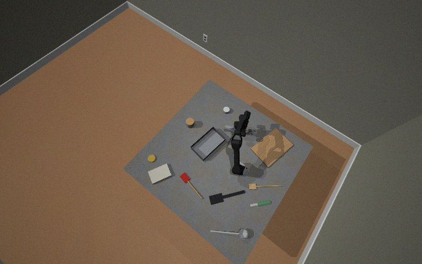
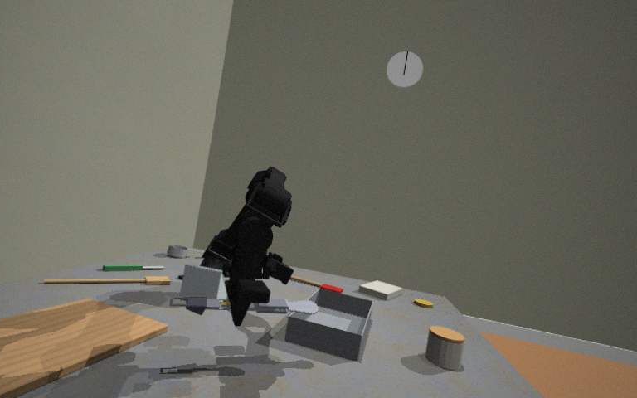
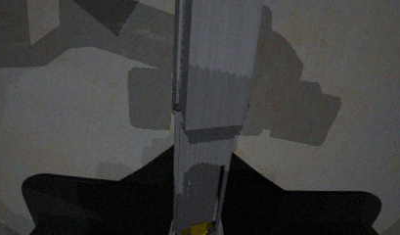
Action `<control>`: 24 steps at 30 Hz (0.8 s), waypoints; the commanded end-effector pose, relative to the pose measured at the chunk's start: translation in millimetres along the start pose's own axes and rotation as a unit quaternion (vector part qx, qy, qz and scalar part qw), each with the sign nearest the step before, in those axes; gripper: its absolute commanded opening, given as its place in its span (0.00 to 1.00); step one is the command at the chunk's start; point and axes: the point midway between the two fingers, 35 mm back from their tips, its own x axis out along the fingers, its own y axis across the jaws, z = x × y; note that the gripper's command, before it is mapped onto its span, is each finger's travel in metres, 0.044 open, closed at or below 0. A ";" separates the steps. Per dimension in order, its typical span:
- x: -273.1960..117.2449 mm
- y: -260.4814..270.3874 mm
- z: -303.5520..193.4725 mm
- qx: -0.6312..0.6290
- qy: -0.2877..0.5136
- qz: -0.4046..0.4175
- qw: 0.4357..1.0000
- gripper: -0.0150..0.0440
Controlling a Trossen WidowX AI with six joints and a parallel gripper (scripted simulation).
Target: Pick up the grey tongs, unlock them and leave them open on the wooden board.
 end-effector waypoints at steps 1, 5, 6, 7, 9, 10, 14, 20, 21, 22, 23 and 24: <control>-3.4 -2.7 -7.1 0.036 0.002 -0.006 0.999 0.00; -6.0 -3.3 -16.9 0.112 0.002 -0.011 0.994 0.00; -6.7 -3.5 -19.4 0.132 0.002 -0.012 0.991 0.00; -7.3 -3.6 -21.8 0.151 0.002 -0.013 0.988 0.00; -8.6 -3.9 -26.8 0.189 0.002 -0.015 0.982 0.00; -9.3 -3.9 -29.3 0.208 0.002 -0.016 0.978 0.00; -11.7 -4.1 -39.2 0.283 0.001 -0.020 0.959 0.00; -15.0 -4.0 -54.1 0.393 -0.001 -0.026 0.919 0.00; -15.8 -4.2 -56.9 0.411 -0.002 -0.028 0.911 0.00; -16.3 -4.1 -59.4 0.428 -0.003 -0.029 0.903 0.00; -16.8 -3.9 -61.9 0.446 -0.003 -0.030 0.895 0.00; -17.3 -3.8 -64.4 0.463 -0.004 -0.031 0.886 0.00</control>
